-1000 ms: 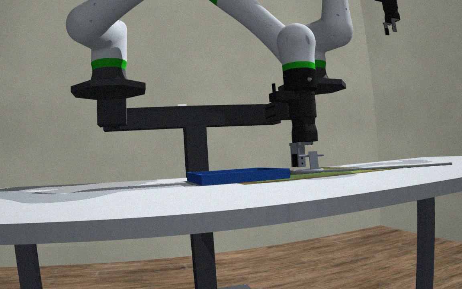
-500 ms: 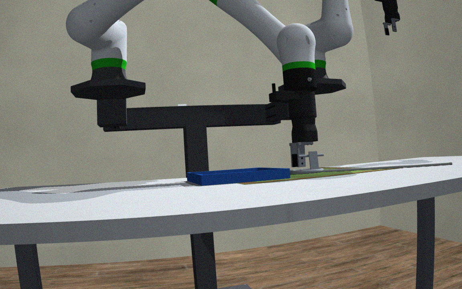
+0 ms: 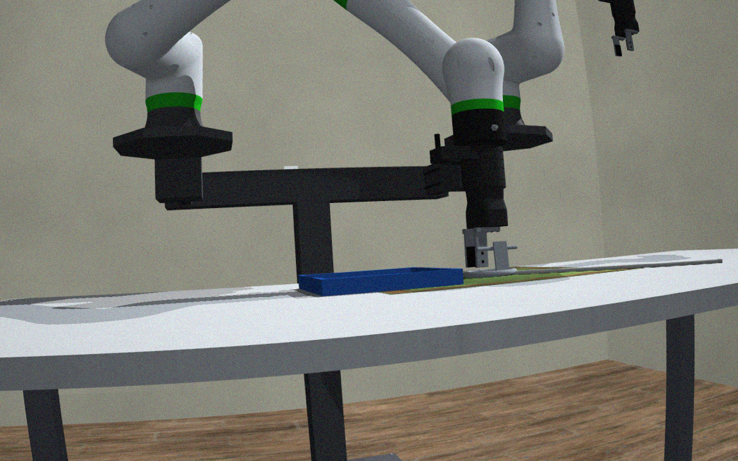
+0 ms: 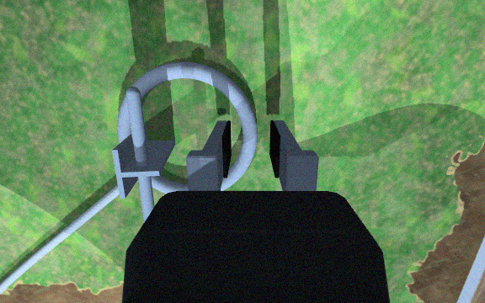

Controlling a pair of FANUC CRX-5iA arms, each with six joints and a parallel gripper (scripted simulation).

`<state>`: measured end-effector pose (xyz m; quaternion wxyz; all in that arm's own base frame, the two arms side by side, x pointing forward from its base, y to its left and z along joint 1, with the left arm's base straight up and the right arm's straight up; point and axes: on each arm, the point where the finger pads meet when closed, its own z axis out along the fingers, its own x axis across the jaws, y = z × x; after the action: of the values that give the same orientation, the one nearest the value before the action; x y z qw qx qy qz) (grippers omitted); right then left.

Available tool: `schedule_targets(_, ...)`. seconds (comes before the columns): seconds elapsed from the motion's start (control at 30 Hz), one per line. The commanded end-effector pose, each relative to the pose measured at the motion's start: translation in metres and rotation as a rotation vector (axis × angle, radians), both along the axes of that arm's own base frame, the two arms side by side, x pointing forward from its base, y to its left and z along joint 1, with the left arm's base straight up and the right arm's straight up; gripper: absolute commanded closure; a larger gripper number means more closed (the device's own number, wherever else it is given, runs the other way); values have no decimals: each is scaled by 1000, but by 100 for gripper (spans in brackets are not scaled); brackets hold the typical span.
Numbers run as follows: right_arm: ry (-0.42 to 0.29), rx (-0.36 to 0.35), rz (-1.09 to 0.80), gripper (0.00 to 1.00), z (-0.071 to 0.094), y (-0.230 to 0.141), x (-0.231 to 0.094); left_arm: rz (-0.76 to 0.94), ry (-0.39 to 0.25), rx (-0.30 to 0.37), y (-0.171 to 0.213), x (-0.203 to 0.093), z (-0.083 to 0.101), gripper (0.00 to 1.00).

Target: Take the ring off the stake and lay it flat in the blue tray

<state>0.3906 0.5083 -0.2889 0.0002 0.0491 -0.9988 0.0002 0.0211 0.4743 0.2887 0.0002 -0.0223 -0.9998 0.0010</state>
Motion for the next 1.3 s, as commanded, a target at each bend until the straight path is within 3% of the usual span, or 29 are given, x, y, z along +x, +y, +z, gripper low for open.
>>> schedule_targets(0.0, -2, 2, 0, 44, 1, 1, 1, 0, 0, 2, 0, 0, 1, 0)
schedule_targets(1.27, -2, 2, 0, 44, -11, 1, 1, 0, 0, 2, 0, 0, 1, 0)
